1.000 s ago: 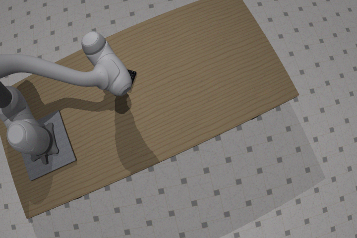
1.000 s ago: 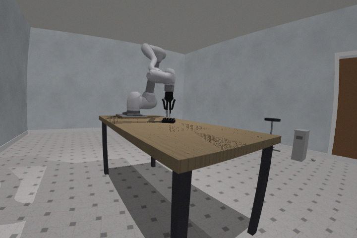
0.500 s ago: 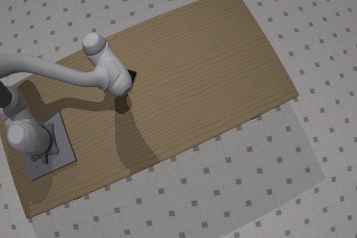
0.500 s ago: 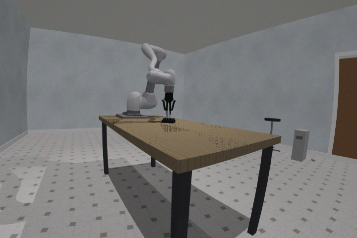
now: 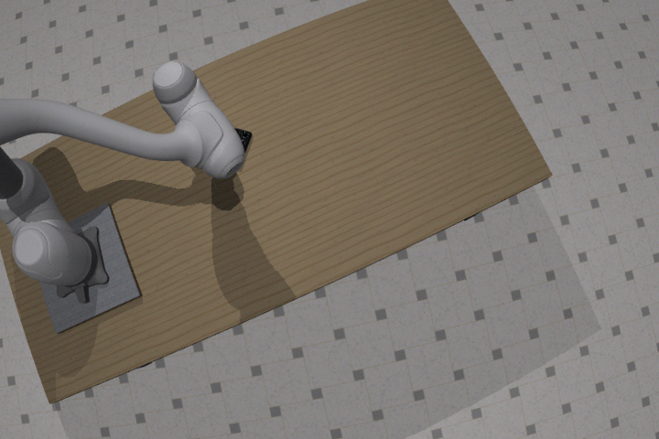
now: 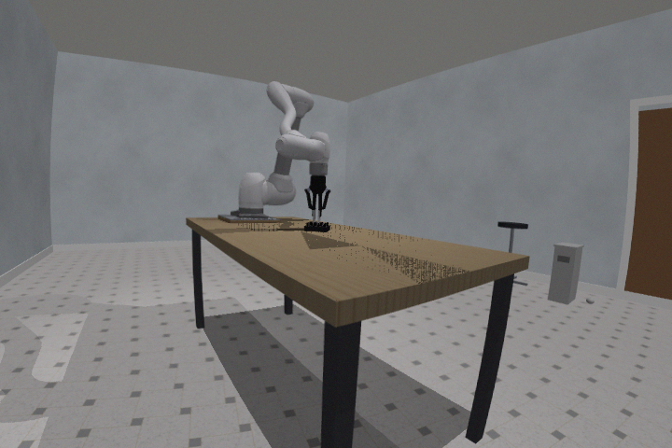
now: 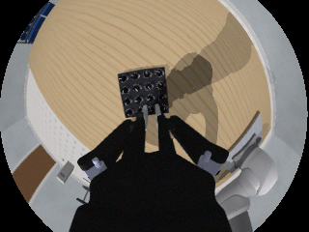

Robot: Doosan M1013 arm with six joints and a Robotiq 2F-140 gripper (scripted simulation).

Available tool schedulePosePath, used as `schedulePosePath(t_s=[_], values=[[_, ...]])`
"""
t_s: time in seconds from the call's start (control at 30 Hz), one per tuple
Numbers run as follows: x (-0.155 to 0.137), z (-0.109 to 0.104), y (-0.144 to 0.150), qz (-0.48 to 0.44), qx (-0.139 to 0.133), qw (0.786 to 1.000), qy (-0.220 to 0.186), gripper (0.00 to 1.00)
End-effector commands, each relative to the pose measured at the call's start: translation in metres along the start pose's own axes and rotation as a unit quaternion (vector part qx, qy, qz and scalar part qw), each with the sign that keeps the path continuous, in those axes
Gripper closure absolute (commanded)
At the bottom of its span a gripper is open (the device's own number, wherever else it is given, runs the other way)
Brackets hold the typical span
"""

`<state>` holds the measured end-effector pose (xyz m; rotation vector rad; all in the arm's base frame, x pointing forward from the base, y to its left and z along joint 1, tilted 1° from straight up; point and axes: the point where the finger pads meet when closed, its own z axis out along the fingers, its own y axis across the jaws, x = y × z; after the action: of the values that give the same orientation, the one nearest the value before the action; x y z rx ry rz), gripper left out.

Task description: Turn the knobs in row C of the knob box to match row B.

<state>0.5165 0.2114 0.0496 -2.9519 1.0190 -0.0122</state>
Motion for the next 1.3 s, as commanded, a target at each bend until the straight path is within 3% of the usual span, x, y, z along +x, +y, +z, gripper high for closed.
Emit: schedulePosePath(t_s=[0.0,1.07,1.1,1.27], values=[[0.0000,0.0000,0.0000,0.000,0.000,1.000,0.000,0.88],[0.0000,0.0000,0.0000,0.000,0.000,1.000,0.000,0.88],[0.0000,0.0000,0.0000,0.000,0.000,1.000,0.000,0.95],[0.0000,0.0000,0.0000,0.000,0.000,1.000,0.000,0.95]])
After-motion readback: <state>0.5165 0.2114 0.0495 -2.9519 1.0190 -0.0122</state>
